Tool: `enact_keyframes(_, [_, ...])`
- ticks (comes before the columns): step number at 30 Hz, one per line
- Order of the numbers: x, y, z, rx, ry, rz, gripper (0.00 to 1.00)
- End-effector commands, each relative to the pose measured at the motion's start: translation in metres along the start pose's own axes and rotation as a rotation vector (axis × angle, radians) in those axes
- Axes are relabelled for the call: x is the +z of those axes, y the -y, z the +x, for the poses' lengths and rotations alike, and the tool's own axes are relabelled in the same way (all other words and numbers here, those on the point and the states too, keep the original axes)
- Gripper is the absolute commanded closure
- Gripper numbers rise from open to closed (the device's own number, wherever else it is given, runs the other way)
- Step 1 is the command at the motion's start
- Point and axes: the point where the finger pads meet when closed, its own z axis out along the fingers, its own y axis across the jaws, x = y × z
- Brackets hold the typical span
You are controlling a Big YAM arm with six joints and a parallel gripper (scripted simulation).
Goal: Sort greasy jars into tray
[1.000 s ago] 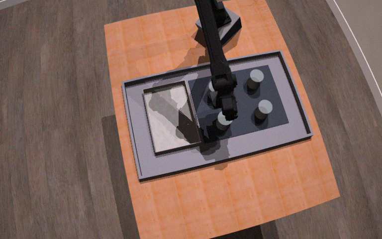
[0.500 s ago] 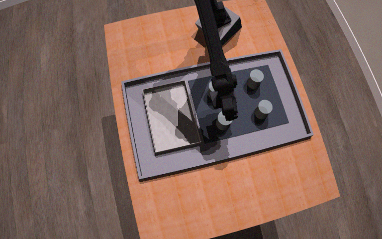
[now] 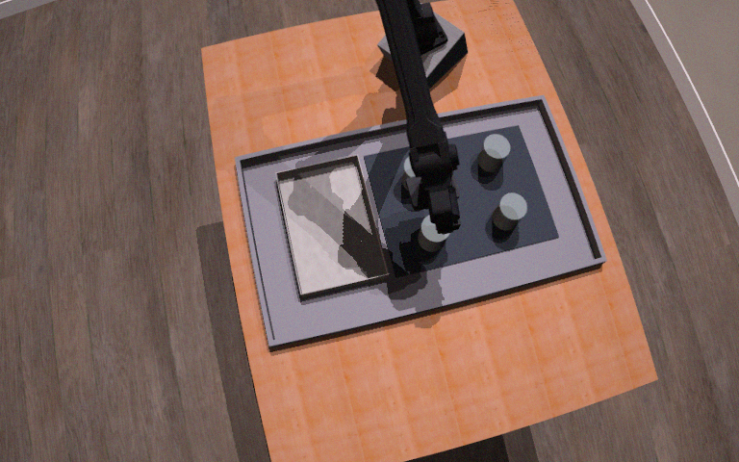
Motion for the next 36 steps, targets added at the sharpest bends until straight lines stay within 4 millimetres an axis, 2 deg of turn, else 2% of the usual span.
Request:
enact_keyframes(1, [-0.0007, 0.0036, -0.0108, 0.002, 0.012, 0.001, 1.00])
enact_keyframes(36, [-0.0007, 0.0036, -0.0150, 0.002, 0.012, 0.001, 1.00])
